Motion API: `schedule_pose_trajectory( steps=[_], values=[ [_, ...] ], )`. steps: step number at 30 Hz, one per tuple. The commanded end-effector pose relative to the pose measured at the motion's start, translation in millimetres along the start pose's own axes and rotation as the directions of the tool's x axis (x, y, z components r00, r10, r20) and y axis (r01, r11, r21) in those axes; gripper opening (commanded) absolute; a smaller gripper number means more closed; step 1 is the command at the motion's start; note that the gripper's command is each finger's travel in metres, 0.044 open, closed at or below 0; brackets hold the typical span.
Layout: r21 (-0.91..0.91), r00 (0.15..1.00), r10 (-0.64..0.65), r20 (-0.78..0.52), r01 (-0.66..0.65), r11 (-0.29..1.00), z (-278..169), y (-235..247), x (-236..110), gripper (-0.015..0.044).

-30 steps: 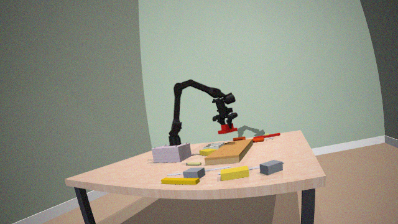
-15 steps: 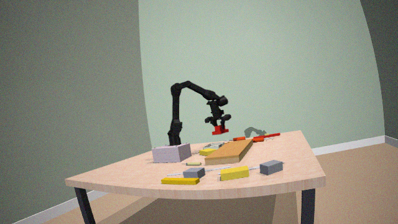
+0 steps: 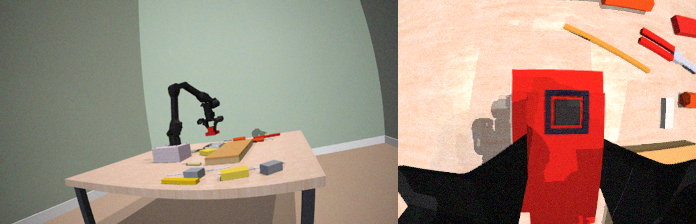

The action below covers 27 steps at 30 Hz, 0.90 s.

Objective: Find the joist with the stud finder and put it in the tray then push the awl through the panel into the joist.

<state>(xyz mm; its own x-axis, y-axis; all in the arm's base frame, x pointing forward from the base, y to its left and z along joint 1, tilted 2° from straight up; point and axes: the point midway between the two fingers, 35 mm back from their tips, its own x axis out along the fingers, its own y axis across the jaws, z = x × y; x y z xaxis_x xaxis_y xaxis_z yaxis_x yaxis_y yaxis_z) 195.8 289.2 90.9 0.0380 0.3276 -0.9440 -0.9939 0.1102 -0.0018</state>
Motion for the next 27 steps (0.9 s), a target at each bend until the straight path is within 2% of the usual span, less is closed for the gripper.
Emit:
schedule_pose_trajectory(
  steps=[1,27],
  values=[
    [-0.002,1.000,-0.001,0.009,0.001,1.000,1.7,1.8,0.8,0.0000],
    [-0.002,1.000,-0.001,0.008,0.001,1.000,-12.7,0.0,59.0,0.0000]
  ],
)
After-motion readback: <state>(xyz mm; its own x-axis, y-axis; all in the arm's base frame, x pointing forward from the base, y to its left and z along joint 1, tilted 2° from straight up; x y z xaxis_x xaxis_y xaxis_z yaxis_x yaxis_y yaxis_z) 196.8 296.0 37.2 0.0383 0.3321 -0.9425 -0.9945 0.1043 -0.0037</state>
